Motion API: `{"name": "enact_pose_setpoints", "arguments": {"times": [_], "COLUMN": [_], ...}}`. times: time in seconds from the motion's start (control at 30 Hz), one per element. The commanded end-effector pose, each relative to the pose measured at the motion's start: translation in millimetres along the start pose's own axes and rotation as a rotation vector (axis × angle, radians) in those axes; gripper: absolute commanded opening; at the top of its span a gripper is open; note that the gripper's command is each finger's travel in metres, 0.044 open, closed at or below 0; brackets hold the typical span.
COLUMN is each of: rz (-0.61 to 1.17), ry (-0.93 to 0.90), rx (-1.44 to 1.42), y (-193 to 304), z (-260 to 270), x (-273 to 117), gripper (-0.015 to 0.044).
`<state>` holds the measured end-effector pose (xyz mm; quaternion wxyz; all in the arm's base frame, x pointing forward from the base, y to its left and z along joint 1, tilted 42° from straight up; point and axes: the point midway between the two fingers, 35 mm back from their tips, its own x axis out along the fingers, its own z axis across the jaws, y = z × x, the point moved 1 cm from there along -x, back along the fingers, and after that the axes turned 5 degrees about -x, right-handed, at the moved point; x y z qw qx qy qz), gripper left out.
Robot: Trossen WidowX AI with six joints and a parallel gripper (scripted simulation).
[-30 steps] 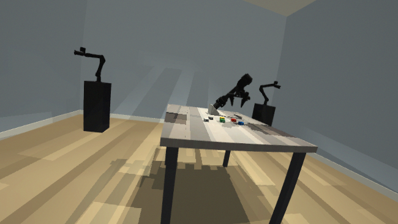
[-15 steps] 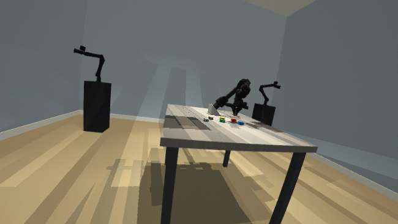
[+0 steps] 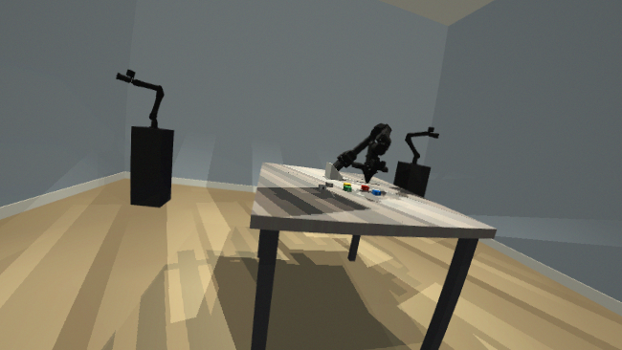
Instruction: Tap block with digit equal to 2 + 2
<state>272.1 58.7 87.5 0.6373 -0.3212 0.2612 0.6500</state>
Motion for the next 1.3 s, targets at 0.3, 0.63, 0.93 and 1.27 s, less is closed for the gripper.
{"name": "enact_pose_setpoints", "arguments": {"times": [0.3,0.63,0.93,1.27], "rz": [0.001,0.001,0.002,0.002], "ry": [-0.007,-0.006,-0.007,-0.008], "rx": [0.006,0.006,0.007,0.007], "y": [1,1,5,19], "z": [1,0,62,97], "x": [20,-5,-61,-89], "gripper": [0.002,0.002,0.0178,0.04]}}
